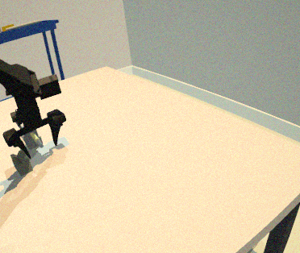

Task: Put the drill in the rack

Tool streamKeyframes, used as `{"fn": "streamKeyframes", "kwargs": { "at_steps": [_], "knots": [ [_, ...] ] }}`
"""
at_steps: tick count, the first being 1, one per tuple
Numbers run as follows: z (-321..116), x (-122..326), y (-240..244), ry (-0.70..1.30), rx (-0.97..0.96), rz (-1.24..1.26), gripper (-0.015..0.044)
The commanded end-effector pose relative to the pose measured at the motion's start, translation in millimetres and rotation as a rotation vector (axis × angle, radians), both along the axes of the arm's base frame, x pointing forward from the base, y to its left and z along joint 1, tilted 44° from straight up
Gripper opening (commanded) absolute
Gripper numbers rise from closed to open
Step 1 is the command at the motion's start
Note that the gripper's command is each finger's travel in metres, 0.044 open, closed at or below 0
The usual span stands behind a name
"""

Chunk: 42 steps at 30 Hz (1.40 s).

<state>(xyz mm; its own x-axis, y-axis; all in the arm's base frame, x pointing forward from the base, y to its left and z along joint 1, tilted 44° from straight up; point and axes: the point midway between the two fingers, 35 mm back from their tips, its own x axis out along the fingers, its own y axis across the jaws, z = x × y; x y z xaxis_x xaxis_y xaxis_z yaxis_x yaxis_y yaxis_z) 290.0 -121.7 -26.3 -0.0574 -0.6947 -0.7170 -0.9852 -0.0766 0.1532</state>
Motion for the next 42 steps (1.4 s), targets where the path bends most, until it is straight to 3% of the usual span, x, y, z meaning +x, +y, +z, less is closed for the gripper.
{"fn": "streamKeyframes", "kwargs": {
  "at_steps": [1, 41, 42],
  "knots": [
    [-2.5, -0.8, 1.0, 0.001, -0.002, -0.002, 0.0440],
    [-12.1, -3.1, 5.9, 0.001, -0.002, -0.002, 0.0440],
    [-9.7, -0.9, 5.7, -0.005, -0.003, 0.001, 0.0414]
  ]
}}
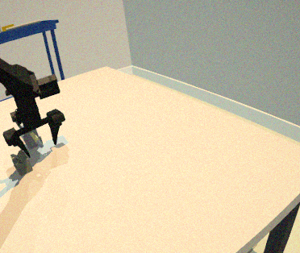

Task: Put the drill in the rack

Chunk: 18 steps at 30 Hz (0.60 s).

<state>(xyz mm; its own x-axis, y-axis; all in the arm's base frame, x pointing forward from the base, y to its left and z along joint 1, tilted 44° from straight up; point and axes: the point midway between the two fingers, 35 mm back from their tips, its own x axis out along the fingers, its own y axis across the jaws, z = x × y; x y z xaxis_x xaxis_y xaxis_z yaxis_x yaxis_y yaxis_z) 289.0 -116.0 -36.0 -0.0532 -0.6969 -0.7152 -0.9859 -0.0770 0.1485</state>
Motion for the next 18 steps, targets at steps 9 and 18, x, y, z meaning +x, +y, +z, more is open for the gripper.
{"fn": "streamKeyframes", "kwargs": {
  "at_steps": [9, 18],
  "knots": [
    [0.1, 0.1, 0.0, 0.000, 0.000, 0.000, 0.0177],
    [0.1, 0.1, 0.0, 0.000, 0.000, 0.000, 0.0019]
  ]
}}
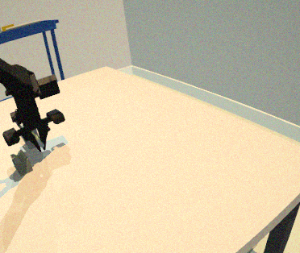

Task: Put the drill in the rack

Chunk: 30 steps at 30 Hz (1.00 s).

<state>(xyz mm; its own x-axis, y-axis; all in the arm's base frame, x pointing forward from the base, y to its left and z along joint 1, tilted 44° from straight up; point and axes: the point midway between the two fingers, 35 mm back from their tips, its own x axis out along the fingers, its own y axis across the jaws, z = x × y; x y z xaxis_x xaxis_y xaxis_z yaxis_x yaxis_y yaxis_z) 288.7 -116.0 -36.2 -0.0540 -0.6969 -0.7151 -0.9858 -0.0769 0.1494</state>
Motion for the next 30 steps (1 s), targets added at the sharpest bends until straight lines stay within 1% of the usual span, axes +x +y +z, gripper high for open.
{"fn": "streamKeyframes", "kwargs": {
  "at_steps": [1, 3, 21, 30],
  "knots": [
    [0.2, 0.3, 0.0, -0.001, 0.000, 0.000, 0.0013],
    [0.2, 0.3, 0.0, -0.001, 0.000, 0.000, 0.0000],
    [3.3, -2.1, 2.4, 0.005, 0.002, -0.003, 0.0000],
    [8.0, -0.4, -5.7, 0.005, 0.001, -0.003, 0.0000]
  ]
}}
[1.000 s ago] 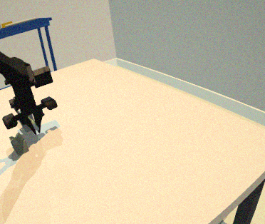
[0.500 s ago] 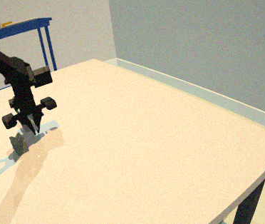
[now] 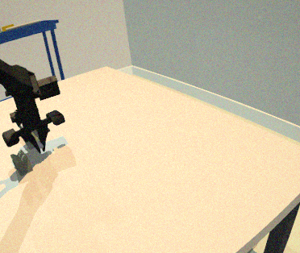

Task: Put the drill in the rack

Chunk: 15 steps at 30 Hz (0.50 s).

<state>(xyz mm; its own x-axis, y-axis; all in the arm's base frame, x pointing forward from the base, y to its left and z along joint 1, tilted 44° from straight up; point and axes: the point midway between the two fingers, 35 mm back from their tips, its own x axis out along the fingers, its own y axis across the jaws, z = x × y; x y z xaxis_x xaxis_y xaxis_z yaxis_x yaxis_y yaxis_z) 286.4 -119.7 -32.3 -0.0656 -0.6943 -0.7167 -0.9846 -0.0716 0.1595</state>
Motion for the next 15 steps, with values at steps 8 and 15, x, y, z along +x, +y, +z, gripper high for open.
{"fn": "streamKeyframes", "kwargs": {
  "at_steps": [8, 15],
  "knots": [
    [11, 4, -9, -0.006, -0.002, 0.003, 0.0000],
    [19, 6, -16, -0.006, -0.003, 0.003, 0.0000]
  ]
}}
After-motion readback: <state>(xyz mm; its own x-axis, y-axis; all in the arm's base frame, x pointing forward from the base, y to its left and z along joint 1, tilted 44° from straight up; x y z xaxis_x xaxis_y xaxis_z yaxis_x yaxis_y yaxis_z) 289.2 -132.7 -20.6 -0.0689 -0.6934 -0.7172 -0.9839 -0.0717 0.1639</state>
